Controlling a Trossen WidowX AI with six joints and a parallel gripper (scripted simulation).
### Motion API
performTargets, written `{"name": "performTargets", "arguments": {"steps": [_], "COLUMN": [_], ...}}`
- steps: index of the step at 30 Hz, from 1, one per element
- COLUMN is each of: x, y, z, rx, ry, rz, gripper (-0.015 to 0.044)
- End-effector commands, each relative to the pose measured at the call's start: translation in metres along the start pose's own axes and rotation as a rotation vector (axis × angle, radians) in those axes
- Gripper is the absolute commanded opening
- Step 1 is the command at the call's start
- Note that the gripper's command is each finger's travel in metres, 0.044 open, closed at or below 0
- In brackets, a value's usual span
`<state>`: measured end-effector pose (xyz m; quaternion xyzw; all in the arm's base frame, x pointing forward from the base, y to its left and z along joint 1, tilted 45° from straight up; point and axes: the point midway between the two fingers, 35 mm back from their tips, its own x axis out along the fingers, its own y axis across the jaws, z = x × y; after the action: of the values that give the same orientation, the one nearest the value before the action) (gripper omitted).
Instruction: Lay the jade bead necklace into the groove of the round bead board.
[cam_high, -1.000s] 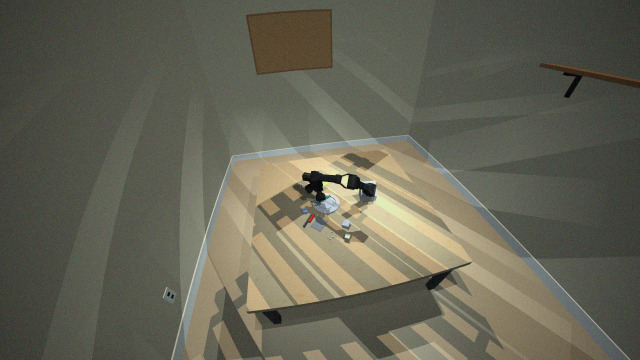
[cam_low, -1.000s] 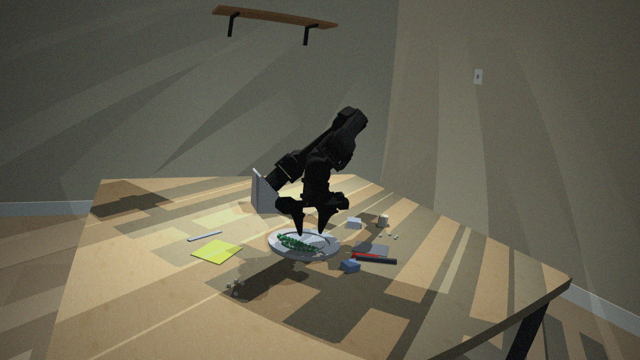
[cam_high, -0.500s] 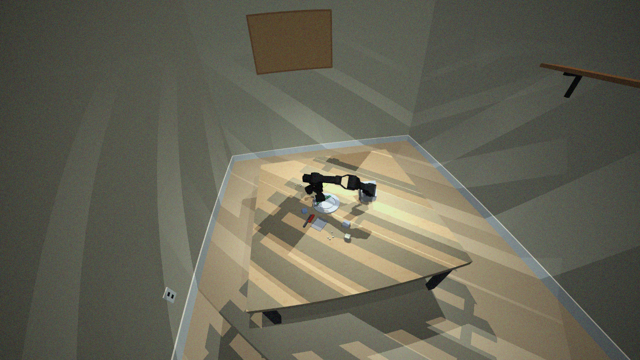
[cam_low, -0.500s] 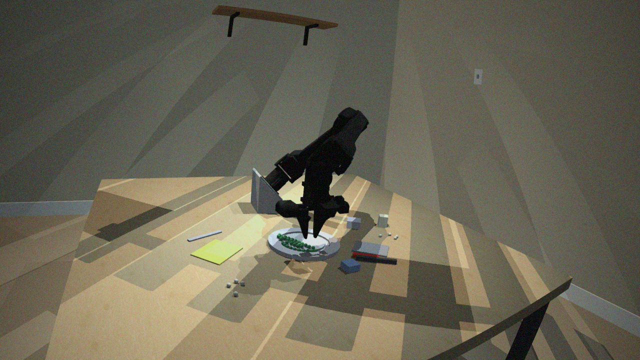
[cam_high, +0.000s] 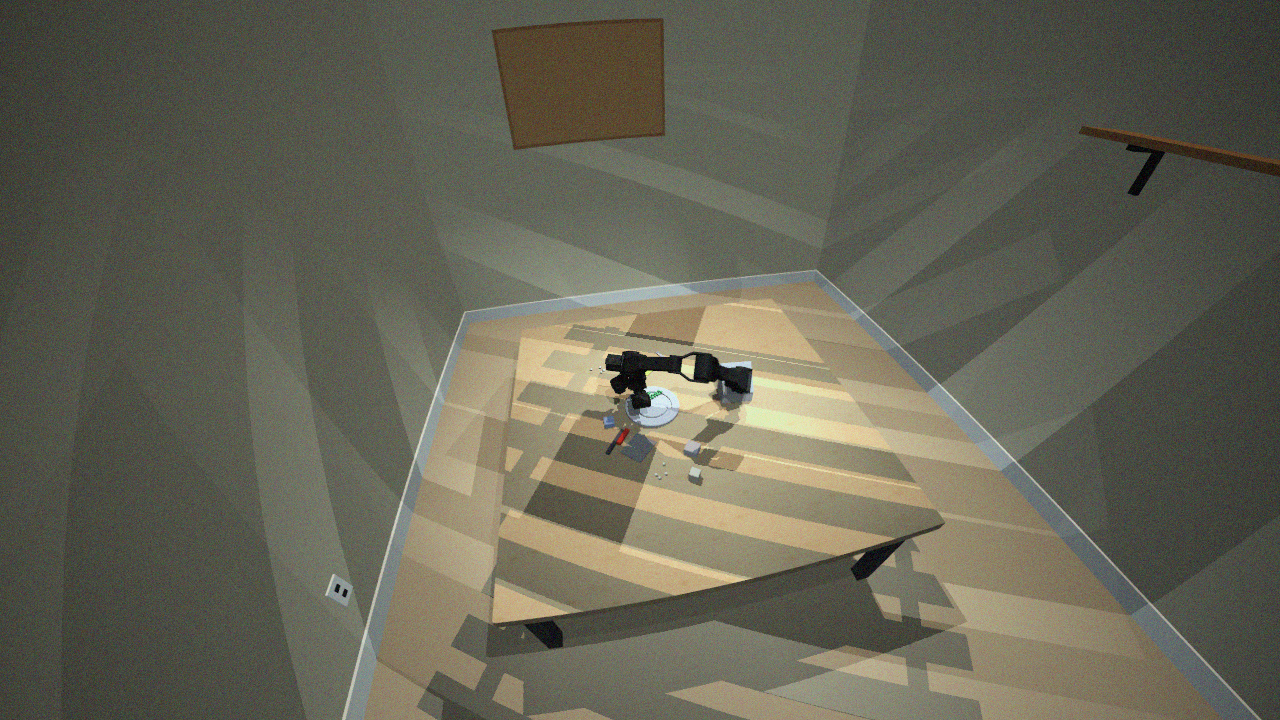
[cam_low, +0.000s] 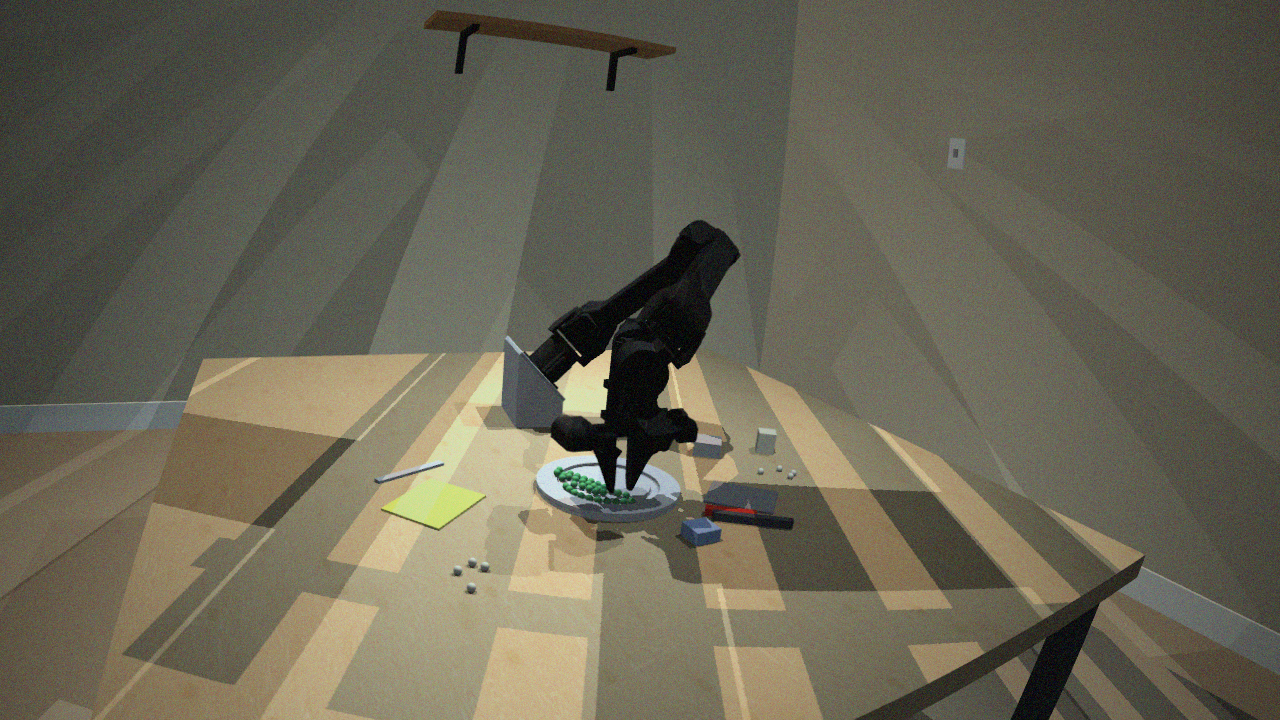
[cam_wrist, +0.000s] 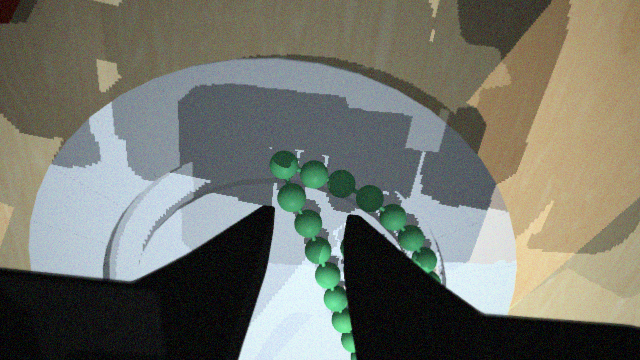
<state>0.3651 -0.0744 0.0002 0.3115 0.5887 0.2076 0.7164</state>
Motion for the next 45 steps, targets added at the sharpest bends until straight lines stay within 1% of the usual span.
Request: {"name": "performTargets", "arguments": {"steps": [1,8,26,40,45], "x": [0.008,0.008,0.006,0.0,0.0], "y": [0.0,0.0,0.001,0.001,0.014], "z": [-0.003,-0.003,-0.002,-0.003,0.003], "rx": [0.01,0.01,0.002,0.01,0.01], "ry": [0.011,0.011,0.006,0.011,0.011], "rz": [0.008,0.008,0.003,0.008,0.008], "gripper": [0.012,0.012,0.0,0.0,0.0]}}
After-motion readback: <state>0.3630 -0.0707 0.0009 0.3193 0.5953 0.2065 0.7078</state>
